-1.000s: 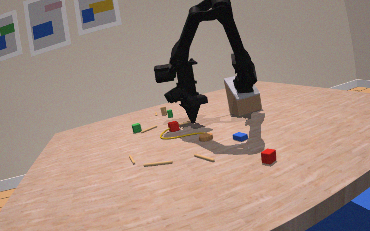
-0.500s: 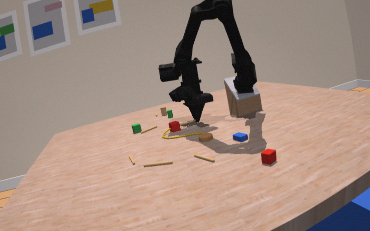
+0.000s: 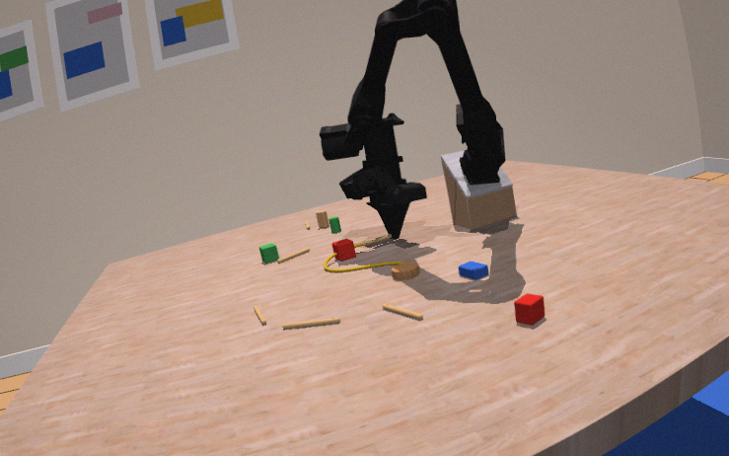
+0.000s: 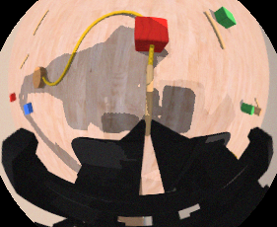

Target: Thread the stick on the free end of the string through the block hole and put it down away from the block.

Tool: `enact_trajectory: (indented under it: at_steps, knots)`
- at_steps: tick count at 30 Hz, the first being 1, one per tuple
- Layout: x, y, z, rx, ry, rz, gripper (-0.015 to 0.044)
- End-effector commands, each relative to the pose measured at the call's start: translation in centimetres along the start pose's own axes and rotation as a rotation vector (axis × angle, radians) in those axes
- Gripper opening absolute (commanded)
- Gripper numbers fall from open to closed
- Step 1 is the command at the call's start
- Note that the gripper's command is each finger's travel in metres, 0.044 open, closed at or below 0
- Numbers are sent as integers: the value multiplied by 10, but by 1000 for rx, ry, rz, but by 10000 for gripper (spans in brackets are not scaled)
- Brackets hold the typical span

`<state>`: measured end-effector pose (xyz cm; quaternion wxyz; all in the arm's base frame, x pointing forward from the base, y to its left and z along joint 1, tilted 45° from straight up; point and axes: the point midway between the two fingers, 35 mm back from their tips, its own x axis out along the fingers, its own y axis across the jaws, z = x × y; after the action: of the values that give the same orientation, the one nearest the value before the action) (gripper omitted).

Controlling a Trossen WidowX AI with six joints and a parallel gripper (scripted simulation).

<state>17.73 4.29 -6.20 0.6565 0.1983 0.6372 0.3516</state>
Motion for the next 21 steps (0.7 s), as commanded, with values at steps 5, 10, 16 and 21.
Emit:
enact_trajectory:
  at_steps: [5,10,16,21]
  knots:
    - [1,-1,-10,2,5,1,0]
    - [0,0,-15,0,5,3,0]
    - [-2,2,-19,-8,6,5,0]
    - [-1,2,-23,-6,6,-2,0]
